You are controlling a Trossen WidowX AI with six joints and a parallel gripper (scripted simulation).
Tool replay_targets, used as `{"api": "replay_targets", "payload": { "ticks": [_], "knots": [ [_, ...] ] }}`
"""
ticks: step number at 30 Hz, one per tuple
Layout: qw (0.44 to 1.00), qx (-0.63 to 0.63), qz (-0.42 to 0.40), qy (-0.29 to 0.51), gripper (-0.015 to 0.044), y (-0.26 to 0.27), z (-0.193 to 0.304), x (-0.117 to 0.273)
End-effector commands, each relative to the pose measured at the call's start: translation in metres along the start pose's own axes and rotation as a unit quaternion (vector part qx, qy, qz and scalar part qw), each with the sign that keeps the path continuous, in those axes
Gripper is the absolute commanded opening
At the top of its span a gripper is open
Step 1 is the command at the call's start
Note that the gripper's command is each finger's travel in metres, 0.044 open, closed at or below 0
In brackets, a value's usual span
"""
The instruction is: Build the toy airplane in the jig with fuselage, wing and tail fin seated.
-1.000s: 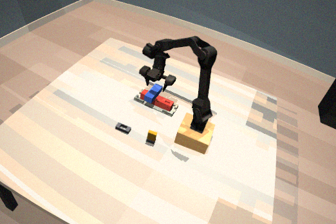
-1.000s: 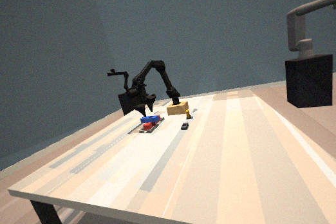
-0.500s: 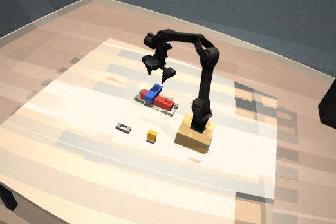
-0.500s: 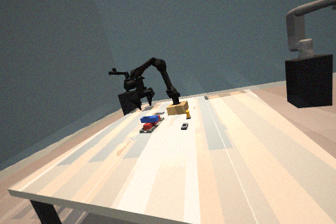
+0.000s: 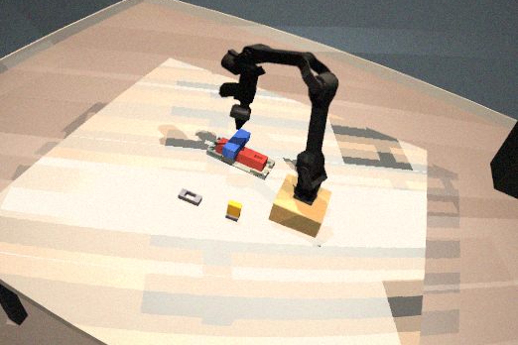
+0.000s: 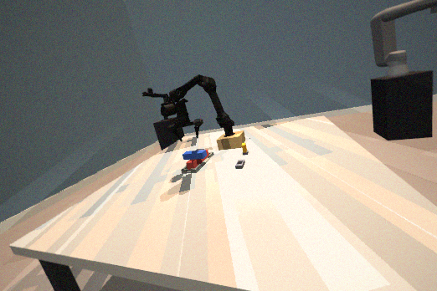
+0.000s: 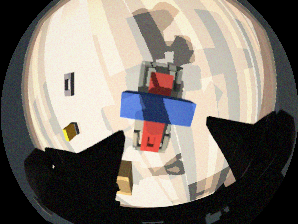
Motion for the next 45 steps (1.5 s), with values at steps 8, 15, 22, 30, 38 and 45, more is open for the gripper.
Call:
{"api": "replay_targets", "payload": {
  "ticks": [8,15,22,30,38,45],
  "knots": [
    [0.997,-0.081,0.000,0.001,0.0440,0.009,-0.006,0.001],
    [0.997,-0.081,-0.004,-0.003,0.0440,0.106,-0.048,0.003],
    [0.997,-0.081,-0.009,-0.003,0.0440,0.206,-0.052,0.000],
    [0.997,-0.081,-0.011,0.001,0.0440,0.285,-0.026,-0.006],
    [0.997,-0.081,-0.011,0.001,0.0440,0.286,-0.026,-0.061],
    [0.997,-0.081,-0.011,0.001,0.0440,0.286,-0.026,-0.077]
  ]
}}
Point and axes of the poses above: the point midway between the two fingers, 35 mm back from their tips, its own x axis back along the fingers, its own y axis across the jaws, z = x × y, the point moved 8 cm from there along x, back along the fingers, and after that the axes turned 14 degrees about x, right-handed, at the moved point
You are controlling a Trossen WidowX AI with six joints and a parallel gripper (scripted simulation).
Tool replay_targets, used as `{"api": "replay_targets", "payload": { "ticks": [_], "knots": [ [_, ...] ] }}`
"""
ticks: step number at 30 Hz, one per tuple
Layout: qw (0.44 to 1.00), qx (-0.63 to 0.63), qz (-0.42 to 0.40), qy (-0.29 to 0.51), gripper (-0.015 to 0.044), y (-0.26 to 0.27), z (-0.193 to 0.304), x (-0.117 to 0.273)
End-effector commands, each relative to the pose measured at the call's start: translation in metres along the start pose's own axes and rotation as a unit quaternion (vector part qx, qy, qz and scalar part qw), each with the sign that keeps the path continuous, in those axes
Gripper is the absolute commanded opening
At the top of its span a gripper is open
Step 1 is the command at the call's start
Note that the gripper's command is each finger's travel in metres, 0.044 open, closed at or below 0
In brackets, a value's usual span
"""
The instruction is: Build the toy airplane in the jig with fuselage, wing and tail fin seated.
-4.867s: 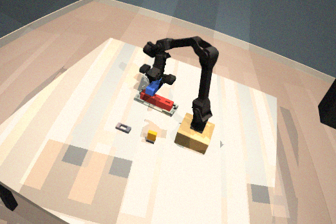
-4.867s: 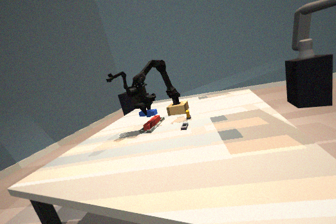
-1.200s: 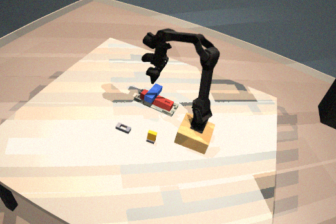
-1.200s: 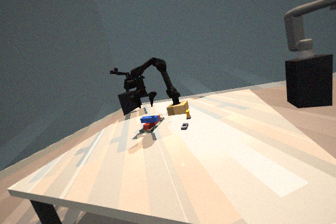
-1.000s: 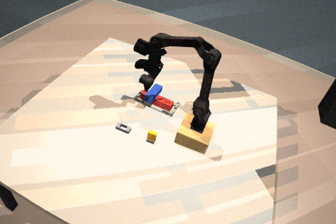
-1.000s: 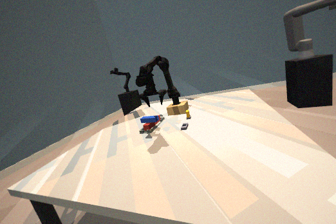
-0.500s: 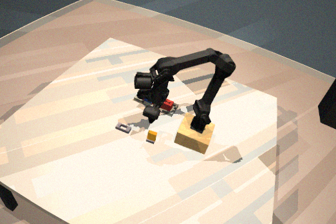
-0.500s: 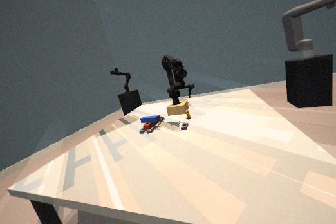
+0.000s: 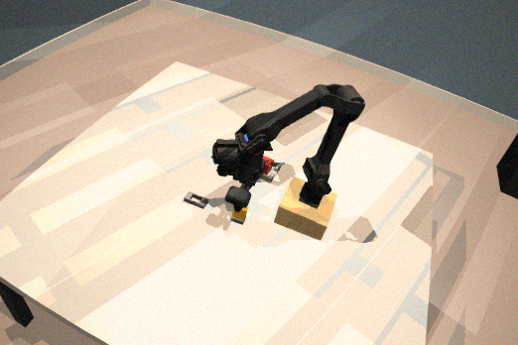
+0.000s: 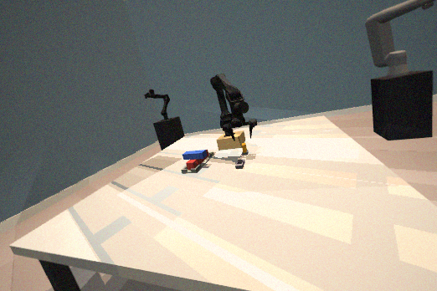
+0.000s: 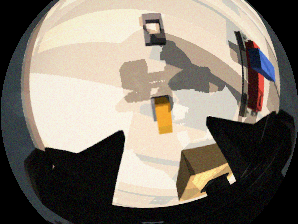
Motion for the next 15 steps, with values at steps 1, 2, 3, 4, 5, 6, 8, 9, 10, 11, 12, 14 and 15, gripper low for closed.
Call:
{"api": "replay_targets", "payload": {
  "ticks": [1,2,3,4,5,6,8,9,10,11,12,14,15],
  "knots": [
    [1.000,-0.002,0.000,0.003,0.0440,0.000,0.001,-0.011],
    [1.000,-0.002,0.000,0.003,0.0440,0.000,0.001,-0.011],
    [1.000,-0.002,0.000,0.003,0.0440,0.000,0.001,-0.011],
    [1.000,-0.002,0.000,0.003,0.0440,0.000,0.001,-0.012],
    [1.000,-0.002,0.000,0.003,0.0440,0.000,0.001,-0.013],
    [1.000,-0.002,0.000,0.003,0.0440,0.000,0.001,-0.015],
    [1.000,-0.002,0.000,0.003,0.0440,0.000,0.000,-0.018],
    [1.000,-0.002,0.000,0.003,0.0440,0.000,0.000,-0.020],
    [1.000,-0.002,0.000,0.003,0.0440,0.000,0.000,-0.021],
    [1.000,-0.002,0.000,0.003,0.0440,0.000,0.000,-0.023],
    [1.000,-0.002,0.000,0.003,0.0440,0.000,0.000,-0.025],
    [1.000,-0.002,0.000,0.003,0.0440,0.000,0.000,-0.028],
    [1.000,-0.002,0.000,0.003,0.0440,0.000,0.000,-0.030]
  ]
}}
Point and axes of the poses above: the point midway between the two fingers, 35 mm back from their tips, its own x axis back along the fingers, its own y axis across the jaws, z = x × y, the point moved 8 cm from there along x, back along the fingers, and after that the axes turned 14 degrees about x, right-handed, at the moved point
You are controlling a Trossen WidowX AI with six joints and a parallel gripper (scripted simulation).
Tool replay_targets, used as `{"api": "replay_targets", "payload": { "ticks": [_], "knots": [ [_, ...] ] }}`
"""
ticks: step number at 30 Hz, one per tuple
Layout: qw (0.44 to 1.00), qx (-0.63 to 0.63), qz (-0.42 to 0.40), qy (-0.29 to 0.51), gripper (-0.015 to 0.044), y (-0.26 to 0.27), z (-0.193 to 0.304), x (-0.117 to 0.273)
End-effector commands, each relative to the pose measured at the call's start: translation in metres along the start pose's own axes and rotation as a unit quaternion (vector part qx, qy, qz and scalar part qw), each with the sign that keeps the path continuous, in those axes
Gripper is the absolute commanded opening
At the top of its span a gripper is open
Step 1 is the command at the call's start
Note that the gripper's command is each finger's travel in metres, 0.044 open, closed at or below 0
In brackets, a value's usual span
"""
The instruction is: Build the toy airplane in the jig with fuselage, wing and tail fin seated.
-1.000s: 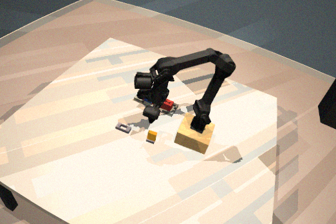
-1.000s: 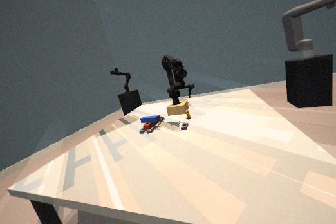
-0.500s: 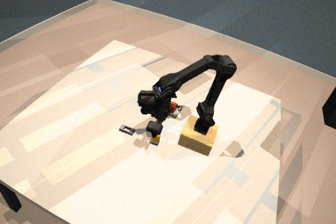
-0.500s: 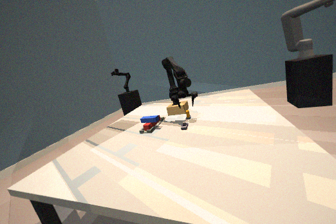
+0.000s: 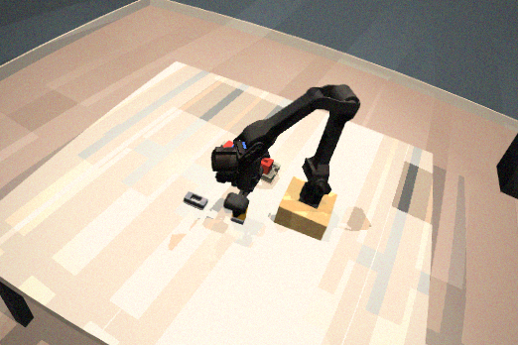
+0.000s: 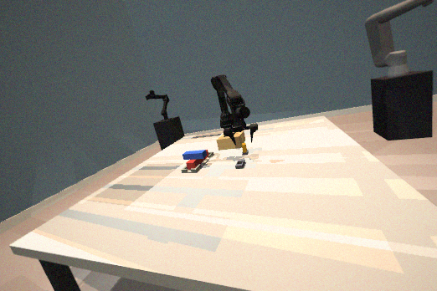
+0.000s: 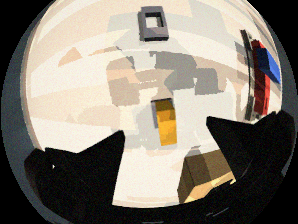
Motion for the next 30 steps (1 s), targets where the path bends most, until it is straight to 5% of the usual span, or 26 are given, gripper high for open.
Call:
{"api": "replay_targets", "payload": {
  "ticks": [1,24,30],
  "knots": [
    [1.000,-0.002,-0.001,0.002,0.0440,0.000,0.001,-0.007],
    [1.000,-0.002,0.000,0.002,0.0440,-0.001,0.003,-0.040],
    [1.000,-0.002,0.000,0.002,0.0282,-0.001,0.003,-0.040]
  ]
}}
Point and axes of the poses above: the point midway between the two fingers, 35 mm back from their tips, its own x axis back along the fingers, its own y axis across the jaws, z = x × y, the point moved 8 cm from there along x, back along the fingers, and after that the axes turned 14 degrees about x, right-handed, at the moved point
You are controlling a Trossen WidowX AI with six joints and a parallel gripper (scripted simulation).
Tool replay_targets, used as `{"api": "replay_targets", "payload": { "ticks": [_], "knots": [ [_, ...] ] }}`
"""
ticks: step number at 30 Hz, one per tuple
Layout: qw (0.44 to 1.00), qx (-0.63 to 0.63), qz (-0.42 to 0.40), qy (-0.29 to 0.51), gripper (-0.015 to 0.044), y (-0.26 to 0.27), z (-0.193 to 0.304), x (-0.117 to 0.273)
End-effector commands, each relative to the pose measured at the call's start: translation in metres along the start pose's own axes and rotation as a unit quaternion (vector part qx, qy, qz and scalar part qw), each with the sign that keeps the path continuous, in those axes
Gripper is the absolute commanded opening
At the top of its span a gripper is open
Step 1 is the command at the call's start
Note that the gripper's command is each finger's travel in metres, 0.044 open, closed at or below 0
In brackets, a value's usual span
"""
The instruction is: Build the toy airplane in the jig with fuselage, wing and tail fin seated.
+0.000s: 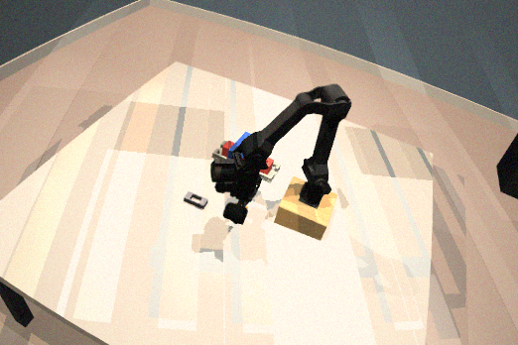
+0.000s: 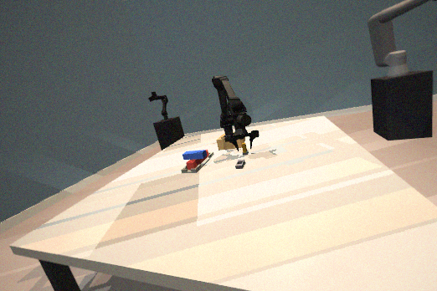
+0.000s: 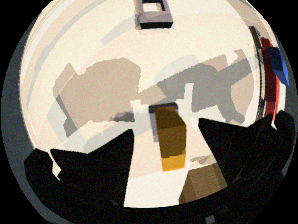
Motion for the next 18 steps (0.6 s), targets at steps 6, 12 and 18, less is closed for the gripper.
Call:
{"api": "replay_targets", "payload": {
  "ticks": [6,12,18],
  "knots": [
    [1.000,-0.002,-0.001,0.000,0.0125,0.0002,0.0002,-0.0005],
    [1.000,-0.002,-0.001,0.000,0.0046,0.0002,0.0002,-0.0005],
    [1.000,-0.002,-0.001,0.001,0.0000,0.0004,-0.0002,0.0011]
  ]
}}
Point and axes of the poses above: the point midway between the two fingers, 35 mm back from their tips, its own x axis back along the fingers, its own y axis across the jaws, z = x × y, the point moved 8 cm from there along x, back along the fingers, and after that the axes turned 14 degrees about x, right-handed, at the moved point
